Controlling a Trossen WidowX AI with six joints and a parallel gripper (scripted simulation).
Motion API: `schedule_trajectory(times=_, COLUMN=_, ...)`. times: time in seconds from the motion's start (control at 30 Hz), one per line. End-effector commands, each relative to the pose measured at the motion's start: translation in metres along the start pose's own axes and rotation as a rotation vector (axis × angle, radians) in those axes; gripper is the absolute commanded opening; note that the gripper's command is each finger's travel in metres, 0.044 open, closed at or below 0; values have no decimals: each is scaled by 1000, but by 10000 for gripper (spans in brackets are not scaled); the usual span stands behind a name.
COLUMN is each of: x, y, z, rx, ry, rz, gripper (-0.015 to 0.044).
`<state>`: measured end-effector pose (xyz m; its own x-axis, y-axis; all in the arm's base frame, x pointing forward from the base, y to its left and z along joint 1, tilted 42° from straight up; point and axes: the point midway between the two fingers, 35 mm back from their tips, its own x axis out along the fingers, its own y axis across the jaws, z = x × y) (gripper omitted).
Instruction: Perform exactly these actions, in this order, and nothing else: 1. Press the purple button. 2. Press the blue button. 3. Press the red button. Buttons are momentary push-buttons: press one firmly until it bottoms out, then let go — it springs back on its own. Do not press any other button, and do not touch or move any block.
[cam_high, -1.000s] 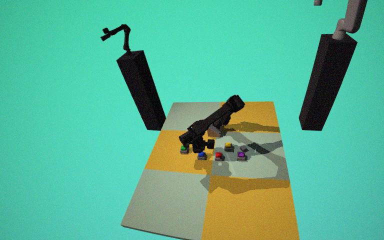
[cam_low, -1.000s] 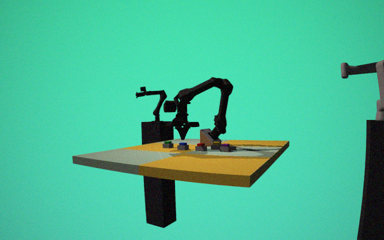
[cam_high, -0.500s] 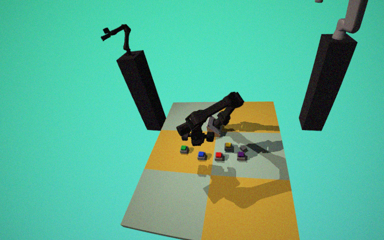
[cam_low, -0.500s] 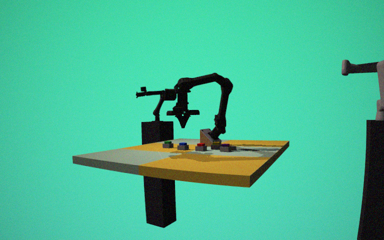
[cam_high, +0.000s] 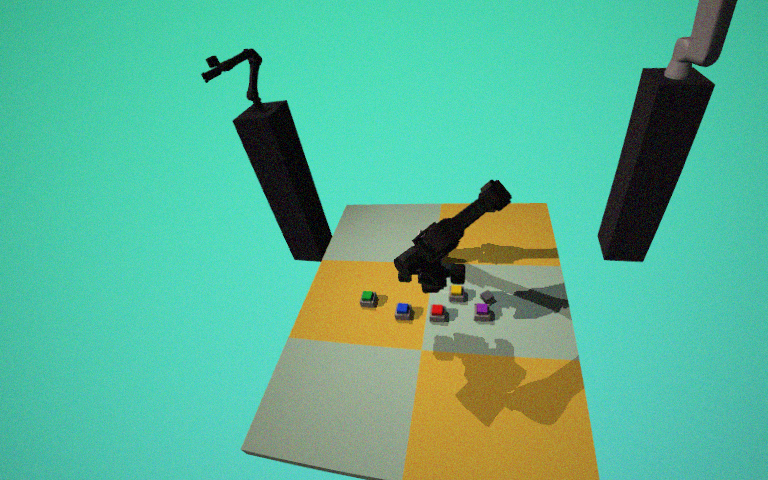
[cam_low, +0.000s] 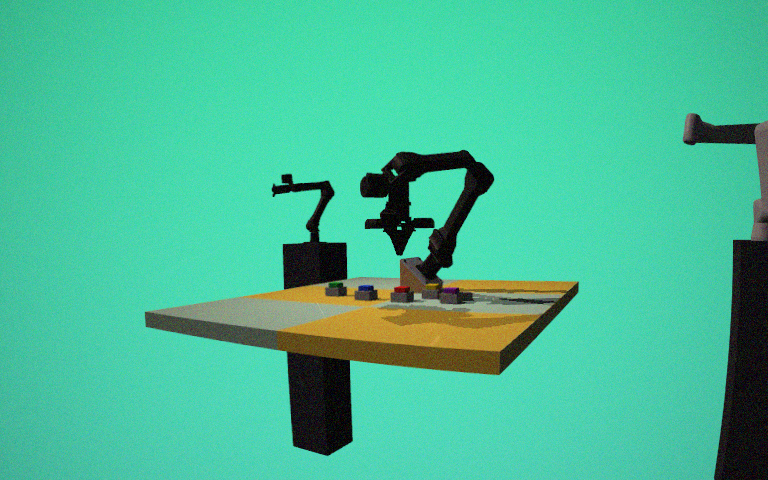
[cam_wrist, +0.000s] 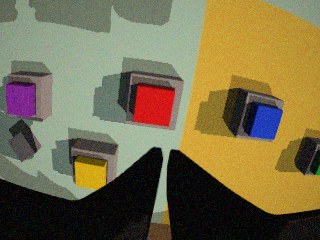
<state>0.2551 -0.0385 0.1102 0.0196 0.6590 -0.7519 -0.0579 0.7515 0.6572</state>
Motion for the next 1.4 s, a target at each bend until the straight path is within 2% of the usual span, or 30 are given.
schedule_trajectory(times=0.0, x=17, y=5, z=0, rx=4, ry=-3, rz=4, gripper=20)
schedule_trajectory(times=0.1, x=53, y=6, z=0, rx=3, ry=-4, rz=6, gripper=20)
schedule_trajectory(times=0.17, x=61, y=6, z=-1, rx=3, ry=-4, rz=7, gripper=20)
schedule_trajectory(times=1.0, x=94, y=7, z=-1, rx=3, ry=-4, rz=8, gripper=20)
schedule_trajectory(times=1.37, x=95, y=7, z=-1, rx=3, ry=-4, rz=8, gripper=20)
